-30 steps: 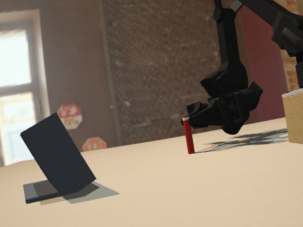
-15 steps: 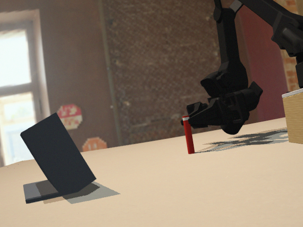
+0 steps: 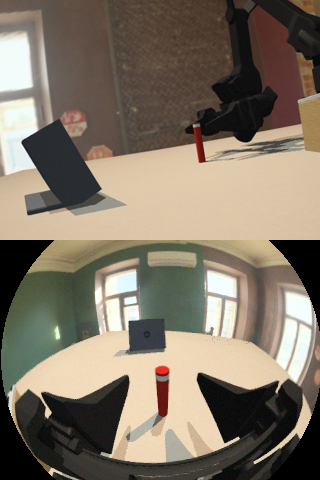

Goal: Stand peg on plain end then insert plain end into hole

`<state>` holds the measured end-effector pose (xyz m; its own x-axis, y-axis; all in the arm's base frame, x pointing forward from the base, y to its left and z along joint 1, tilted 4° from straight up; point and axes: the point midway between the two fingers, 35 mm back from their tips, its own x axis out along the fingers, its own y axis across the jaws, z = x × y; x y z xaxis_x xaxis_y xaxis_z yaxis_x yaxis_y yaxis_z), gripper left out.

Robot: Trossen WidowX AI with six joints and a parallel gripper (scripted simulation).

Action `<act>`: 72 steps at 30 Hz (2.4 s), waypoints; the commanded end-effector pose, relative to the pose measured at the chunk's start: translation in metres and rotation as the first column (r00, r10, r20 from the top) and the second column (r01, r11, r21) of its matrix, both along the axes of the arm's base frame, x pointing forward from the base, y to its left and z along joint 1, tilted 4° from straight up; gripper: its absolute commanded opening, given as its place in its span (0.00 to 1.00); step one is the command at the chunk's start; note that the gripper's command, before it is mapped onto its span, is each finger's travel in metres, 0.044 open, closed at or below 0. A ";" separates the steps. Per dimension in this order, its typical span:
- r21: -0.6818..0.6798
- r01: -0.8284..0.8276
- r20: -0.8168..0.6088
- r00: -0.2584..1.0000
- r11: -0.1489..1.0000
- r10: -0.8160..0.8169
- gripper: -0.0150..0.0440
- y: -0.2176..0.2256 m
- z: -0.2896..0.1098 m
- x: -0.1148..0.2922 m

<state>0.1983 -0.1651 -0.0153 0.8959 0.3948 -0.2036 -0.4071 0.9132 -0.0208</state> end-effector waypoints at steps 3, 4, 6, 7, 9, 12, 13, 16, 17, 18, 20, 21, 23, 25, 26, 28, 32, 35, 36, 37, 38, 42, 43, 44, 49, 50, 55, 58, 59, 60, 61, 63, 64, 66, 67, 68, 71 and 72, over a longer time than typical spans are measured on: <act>-0.001 0.000 0.000 1.000 1.000 0.000 1.00 0.000 0.000 0.000; -0.001 0.000 0.000 1.000 1.000 0.000 1.00 0.000 0.000 0.000; -0.001 0.000 0.000 1.000 1.000 0.000 1.00 0.000 0.000 0.000; -0.001 0.000 0.000 1.000 1.000 0.000 1.00 0.000 0.000 0.000; -0.001 0.000 0.000 1.000 1.000 0.000 1.00 -0.001 0.004 0.001; -0.002 0.000 0.000 1.000 1.000 0.000 1.00 -0.005 0.025 0.003; -0.002 0.000 -0.001 1.000 1.000 0.000 1.00 -0.007 0.036 0.004; -0.003 0.000 -0.001 1.000 1.000 0.000 1.00 -0.008 0.074 0.008; -0.003 0.000 -0.001 1.000 1.000 0.000 1.00 -0.007 0.086 0.008; -0.003 0.000 0.000 1.000 1.000 0.000 1.00 -0.006 0.098 0.009; -0.003 0.000 0.000 1.000 1.000 0.000 1.00 -0.001 0.122 0.009; -0.003 0.000 0.001 1.000 1.000 0.000 1.00 0.002 0.134 0.008; -0.002 0.000 0.001 1.000 1.000 0.000 1.00 0.008 0.153 0.008; -0.002 0.000 0.002 1.000 1.000 0.000 1.00 0.011 0.160 0.007; -0.002 0.000 0.002 1.000 1.000 0.000 1.00 0.011 0.160 0.007; -0.002 0.000 0.002 1.000 1.000 0.000 1.00 0.011 0.160 0.007; 0.000 -0.013 -0.017 1.000 1.000 0.013 1.00 0.013 0.158 0.008; 0.006 -0.067 -0.096 0.993 0.998 0.068 1.00 0.020 0.150 0.010; 0.008 -0.085 -0.125 0.989 0.996 0.085 1.00 0.023 0.147 0.011; 0.010 -0.102 -0.153 0.983 0.995 0.102 1.00 0.025 0.144 0.012; 0.012 -0.118 -0.182 0.976 0.993 0.118 1.00 0.028 0.141 0.012; 0.015 -0.179 -0.297 0.939 0.984 0.175 1.00 0.036 0.129 0.014; 0.015 -0.193 -0.327 0.926 0.981 0.187 1.00 0.038 0.126 0.014; 0.014 -0.207 -0.356 0.913 0.978 0.198 1.00 0.040 0.124 0.015; 0.003 -0.263 -0.496 0.837 0.965 0.230 1.00 0.046 0.110 0.015; 0.000 -0.273 -0.522 0.821 0.962 0.233 1.00 0.047 0.108 0.015; -0.022 -0.306 -0.652 0.726 0.952 0.218 1.00 0.049 0.096 0.015; -0.044 -0.320 -0.721 0.666 0.946 0.192 1.00 0.049 0.090 0.014; -0.053 -0.324 -0.741 0.646 0.945 0.180 1.00 0.048 0.088 0.014; -0.062 -0.327 -0.761 0.627 0.943 0.167 1.00 0.048 0.087 0.014; -0.073 -0.330 -0.781 0.606 0.941 0.152 1.00 0.047 0.085 0.014; -0.098 -0.336 -0.816 0.566 0.937 0.117 1.00 0.045 0.082 0.015; -0.111 -0.338 -0.832 0.546 0.935 0.098 1.00 0.044 0.081 0.015; -0.141 -0.341 -0.859 0.508 0.929 0.056 1.00 0.042 0.079 0.016; -0.158 -0.342 -0.871 0.490 0.926 0.033 1.00 0.041 0.079 0.016; -0.175 -0.343 -0.881 0.473 0.923 0.009 1.00 0.040 0.078 0.017; -0.231 -0.344 -0.903 0.424 0.910 -0.069 1.00 0.035 0.077 0.020; -0.251 -0.343 -0.907 0.409 0.905 -0.096 1.00 0.034 0.077 0.021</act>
<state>0.2148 -0.1251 0.0616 0.1115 0.2880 -0.9511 -0.5223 0.8312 0.1905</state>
